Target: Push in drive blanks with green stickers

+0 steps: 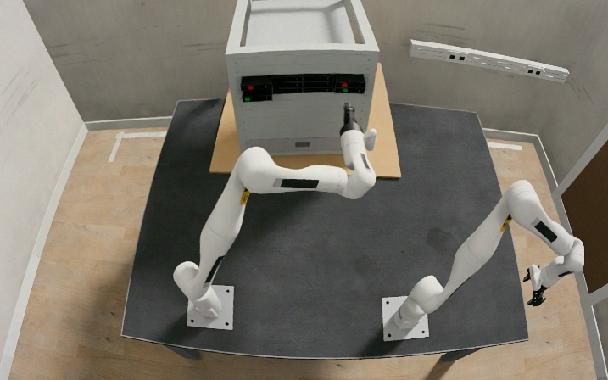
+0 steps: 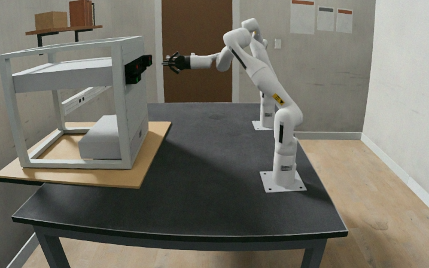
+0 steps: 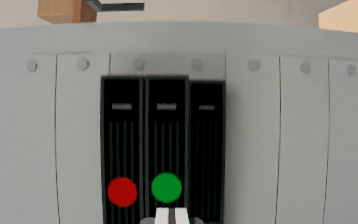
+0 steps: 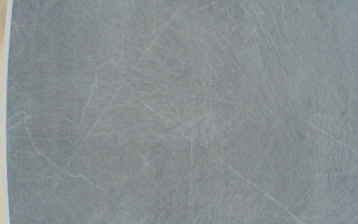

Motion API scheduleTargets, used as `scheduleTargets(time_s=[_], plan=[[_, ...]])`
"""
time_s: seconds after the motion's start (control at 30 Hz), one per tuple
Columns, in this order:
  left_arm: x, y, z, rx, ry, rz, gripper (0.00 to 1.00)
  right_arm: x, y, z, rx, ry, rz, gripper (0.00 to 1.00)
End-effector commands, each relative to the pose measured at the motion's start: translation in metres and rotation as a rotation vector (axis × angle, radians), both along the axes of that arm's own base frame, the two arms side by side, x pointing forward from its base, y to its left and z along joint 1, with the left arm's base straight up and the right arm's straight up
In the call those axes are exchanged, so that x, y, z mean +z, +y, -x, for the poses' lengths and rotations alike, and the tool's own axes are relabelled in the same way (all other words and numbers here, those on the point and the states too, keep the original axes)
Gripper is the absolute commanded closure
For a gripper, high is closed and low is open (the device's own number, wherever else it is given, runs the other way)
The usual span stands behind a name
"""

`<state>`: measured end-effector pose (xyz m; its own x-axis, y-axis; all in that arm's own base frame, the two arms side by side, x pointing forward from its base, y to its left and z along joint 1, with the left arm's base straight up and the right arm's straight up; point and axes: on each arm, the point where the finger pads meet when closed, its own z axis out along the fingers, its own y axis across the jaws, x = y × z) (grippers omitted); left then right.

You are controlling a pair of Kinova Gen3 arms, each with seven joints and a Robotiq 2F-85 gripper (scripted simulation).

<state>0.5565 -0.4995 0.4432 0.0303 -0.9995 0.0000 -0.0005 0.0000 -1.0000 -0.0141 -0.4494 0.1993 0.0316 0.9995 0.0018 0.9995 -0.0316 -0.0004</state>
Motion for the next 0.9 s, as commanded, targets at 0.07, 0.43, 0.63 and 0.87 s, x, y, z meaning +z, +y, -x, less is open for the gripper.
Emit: scheduleTargets(time_s=[0.07,0.43,0.63,0.87], plan=[[0.002,-0.006,-0.001,0.001,-0.002,0.002,0.903,0.001,0.000,0.000,0.000,0.000,0.002,0.002],[0.002,-0.019,-0.004,0.001,-0.002,0.002,0.903,0.001,0.000,0.000,0.000,0.000,0.002,0.002],[0.002,-0.020,-0.004,0.001,-0.002,0.002,0.903,0.001,0.000,0.000,0.000,0.000,0.002,0.002],[0.002,-0.021,-0.005,0.001,-0.002,0.002,0.903,0.001,0.000,0.000,0.000,0.000,0.002,0.002]])
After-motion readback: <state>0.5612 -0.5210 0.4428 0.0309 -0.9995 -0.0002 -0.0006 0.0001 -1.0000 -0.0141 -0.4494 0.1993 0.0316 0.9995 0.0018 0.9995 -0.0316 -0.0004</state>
